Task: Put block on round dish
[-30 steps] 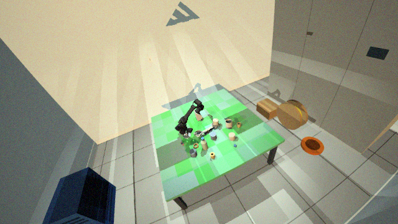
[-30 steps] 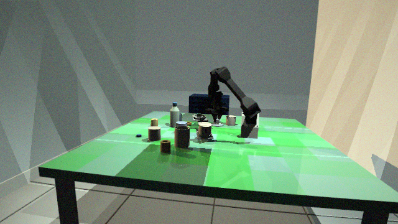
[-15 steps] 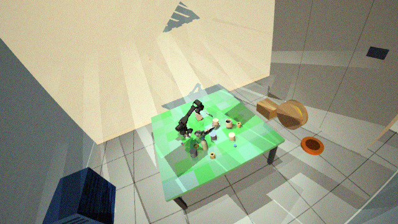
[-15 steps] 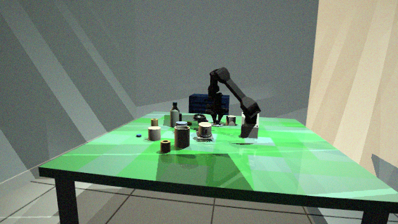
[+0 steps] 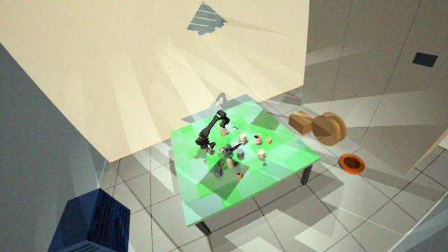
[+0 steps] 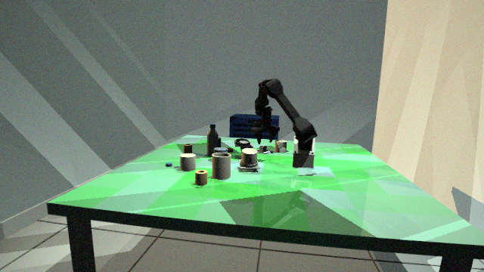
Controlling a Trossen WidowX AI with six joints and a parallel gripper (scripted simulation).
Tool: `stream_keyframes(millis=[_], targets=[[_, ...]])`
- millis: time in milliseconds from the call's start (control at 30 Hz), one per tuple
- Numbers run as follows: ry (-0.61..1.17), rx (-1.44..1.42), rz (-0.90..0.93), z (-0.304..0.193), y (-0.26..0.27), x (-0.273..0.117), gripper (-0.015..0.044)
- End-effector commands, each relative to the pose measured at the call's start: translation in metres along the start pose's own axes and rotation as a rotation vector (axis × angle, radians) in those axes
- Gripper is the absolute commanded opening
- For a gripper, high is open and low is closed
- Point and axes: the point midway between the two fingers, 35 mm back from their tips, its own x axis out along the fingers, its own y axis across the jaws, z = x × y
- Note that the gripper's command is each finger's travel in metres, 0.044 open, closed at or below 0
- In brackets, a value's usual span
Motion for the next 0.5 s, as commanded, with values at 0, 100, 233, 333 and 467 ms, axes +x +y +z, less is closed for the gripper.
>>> stream_keyframes(millis=[0,100,233,333,467], targets=[[0.009,-0.016,0.005,0.001,0.007,-0.021,0.044],[0.015,-0.016,0.009,0.0,0.008,-0.024,0.044],[0.014,-0.012,0.009,0.0,0.007,-0.041,0.044],[0.016,-0.009,0.011,-0.003,0.006,-0.067,0.044],[0.016,-0.009,0.011,-0.003,0.006,-0.069,0.044]])
